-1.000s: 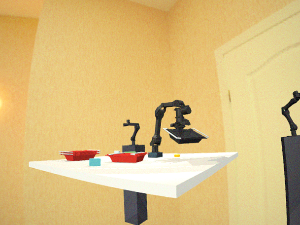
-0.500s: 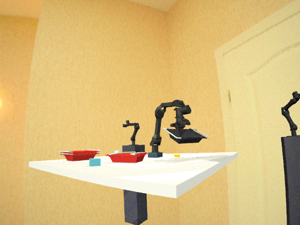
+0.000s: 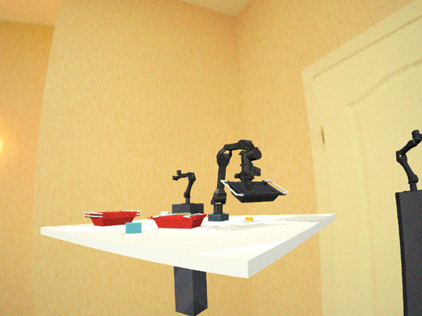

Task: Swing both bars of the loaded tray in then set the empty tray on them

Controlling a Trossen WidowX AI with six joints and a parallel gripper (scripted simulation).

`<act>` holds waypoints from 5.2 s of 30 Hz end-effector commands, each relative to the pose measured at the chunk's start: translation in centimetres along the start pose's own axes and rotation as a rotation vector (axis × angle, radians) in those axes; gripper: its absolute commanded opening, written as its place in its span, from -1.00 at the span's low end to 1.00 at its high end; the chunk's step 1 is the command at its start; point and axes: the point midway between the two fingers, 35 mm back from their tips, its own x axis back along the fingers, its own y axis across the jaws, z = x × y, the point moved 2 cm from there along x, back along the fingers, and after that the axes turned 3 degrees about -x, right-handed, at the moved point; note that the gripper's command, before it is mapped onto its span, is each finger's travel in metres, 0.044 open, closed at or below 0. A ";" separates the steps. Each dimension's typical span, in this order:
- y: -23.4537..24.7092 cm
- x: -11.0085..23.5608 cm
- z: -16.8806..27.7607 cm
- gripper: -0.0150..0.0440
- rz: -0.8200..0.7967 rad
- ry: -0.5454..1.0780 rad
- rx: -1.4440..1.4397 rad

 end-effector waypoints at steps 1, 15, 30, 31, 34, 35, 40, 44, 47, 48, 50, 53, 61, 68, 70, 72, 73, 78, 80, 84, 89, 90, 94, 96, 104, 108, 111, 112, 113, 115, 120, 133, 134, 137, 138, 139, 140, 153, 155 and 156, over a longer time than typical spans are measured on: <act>-0.3 0.5 1.4 -0.49 0.019 -0.001 -0.024; -0.4 0.5 6.8 -0.49 0.018 0.005 -0.140; 0.5 0.5 12.6 -0.49 0.017 0.011 -0.265; 0.6 0.5 13.0 -0.49 0.017 0.011 -0.273; 0.9 0.5 14.1 -0.49 0.017 0.012 -0.298; 1.0 0.5 14.5 -0.49 0.017 0.013 -0.307; 1.7 0.5 16.4 -0.49 0.017 0.014 -0.348; 2.3 0.5 17.8 -0.49 0.017 0.015 -0.381; 2.8 0.5 18.9 -0.49 0.016 0.016 -0.406; 3.0 0.5 19.3 -0.49 0.016 0.016 -0.415; 3.3 0.5 20.0 -0.49 0.016 0.017 -0.431; 3.9 0.5 21.0 -0.49 0.016 0.018 -0.456; 5.6 0.6 23.7 -0.49 0.016 0.020 -0.523; 7.3 0.6 25.9 -0.49 0.015 0.021 -0.581; 7.8 0.6 26.5 -0.49 0.015 0.021 -0.598; 8.3 0.6 27.1 -0.49 0.015 0.022 -0.614; 8.6 0.6 27.4 -0.49 0.015 0.022 -0.623; 10.0 0.6 28.8 -0.49 0.015 0.023 -0.664; 10.6 0.6 29.3 -0.49 0.015 0.023 -0.681; 11.8 0.6 30.3 -0.49 0.015 0.023 -0.714; 13.4 0.7 31.5 -0.49 0.015 0.024 -0.756; 13.7 0.7 31.8 -0.49 0.015 0.024 -0.764; 14.8 0.7 32.5 -0.49 0.015 0.024 -0.792; 14.9 0.7 32.5 -0.49 0.015 0.024 -0.793; 14.9 0.7 32.5 -0.49 0.015 0.024 -0.793; 14.9 0.7 32.5 -0.49 0.015 0.024 -0.793; 14.9 0.7 32.5 -0.49 0.015 0.024 -0.793; 14.9 0.7 32.5 -0.49 0.015 0.024 -0.793; 14.9 0.7 32.5 -0.49 0.015 0.024 -0.793; 14.9 0.7 32.5 -0.49 0.015 0.024 -0.793; 14.9 0.7 32.5 -0.49 0.015 0.024 -0.793; 14.9 0.7 32.6 -0.49 0.015 0.025 -0.793; 14.9 0.7 32.6 -0.49 0.015 0.025 -0.793; 14.9 0.7 32.6 -0.49 0.015 0.025 -0.793; 14.9 0.7 32.6 -0.49 0.015 0.025 -0.793; 14.9 0.7 32.6 -0.49 0.015 0.025 -0.793; 14.9 0.7 32.6 -0.49 0.015 0.025 -0.793; 14.9 -0.8 32.7 -0.49 0.015 0.025 -0.793; 14.9 -1.1 32.8 -0.49 0.015 0.025 -0.793; 14.9 -1.2 32.8 -0.49 0.015 0.025 -0.793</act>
